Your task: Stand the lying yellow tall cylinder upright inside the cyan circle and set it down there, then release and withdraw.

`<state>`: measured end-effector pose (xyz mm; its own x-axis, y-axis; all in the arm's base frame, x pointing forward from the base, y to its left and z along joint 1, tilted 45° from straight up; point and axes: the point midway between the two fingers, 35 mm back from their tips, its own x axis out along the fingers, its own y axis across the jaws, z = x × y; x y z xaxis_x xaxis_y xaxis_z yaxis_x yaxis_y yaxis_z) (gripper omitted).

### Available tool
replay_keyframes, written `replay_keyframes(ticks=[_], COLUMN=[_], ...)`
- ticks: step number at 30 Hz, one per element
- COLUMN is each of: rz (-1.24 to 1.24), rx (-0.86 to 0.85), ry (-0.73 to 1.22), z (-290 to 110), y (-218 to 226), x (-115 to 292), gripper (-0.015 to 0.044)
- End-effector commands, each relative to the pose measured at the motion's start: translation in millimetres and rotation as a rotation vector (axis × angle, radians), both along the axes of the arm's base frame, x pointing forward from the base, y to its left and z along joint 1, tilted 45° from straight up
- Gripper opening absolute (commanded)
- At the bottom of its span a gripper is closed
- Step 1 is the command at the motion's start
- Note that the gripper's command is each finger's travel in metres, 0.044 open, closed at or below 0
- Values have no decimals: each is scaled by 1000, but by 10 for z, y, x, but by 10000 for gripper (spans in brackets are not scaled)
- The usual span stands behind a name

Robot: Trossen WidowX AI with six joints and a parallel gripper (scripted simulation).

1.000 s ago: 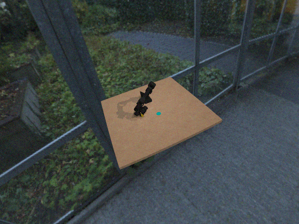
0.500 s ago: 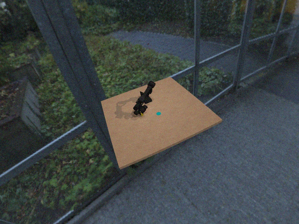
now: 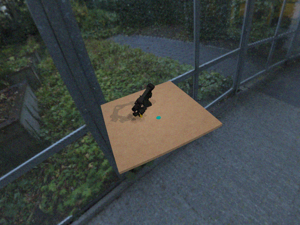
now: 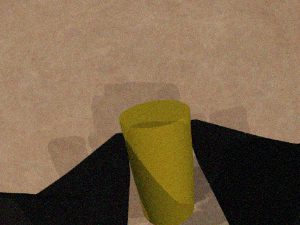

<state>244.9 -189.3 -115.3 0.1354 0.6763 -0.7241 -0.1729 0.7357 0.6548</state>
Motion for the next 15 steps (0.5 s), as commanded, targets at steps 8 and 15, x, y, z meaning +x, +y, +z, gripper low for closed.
replay_keyframes(ticks=[8, 15], rz=[7, -4], rx=[-5, -4], ry=[-3, 7], z=[266, 364], y=[-226, -257], x=[-71, -62], gripper=[105, 105])
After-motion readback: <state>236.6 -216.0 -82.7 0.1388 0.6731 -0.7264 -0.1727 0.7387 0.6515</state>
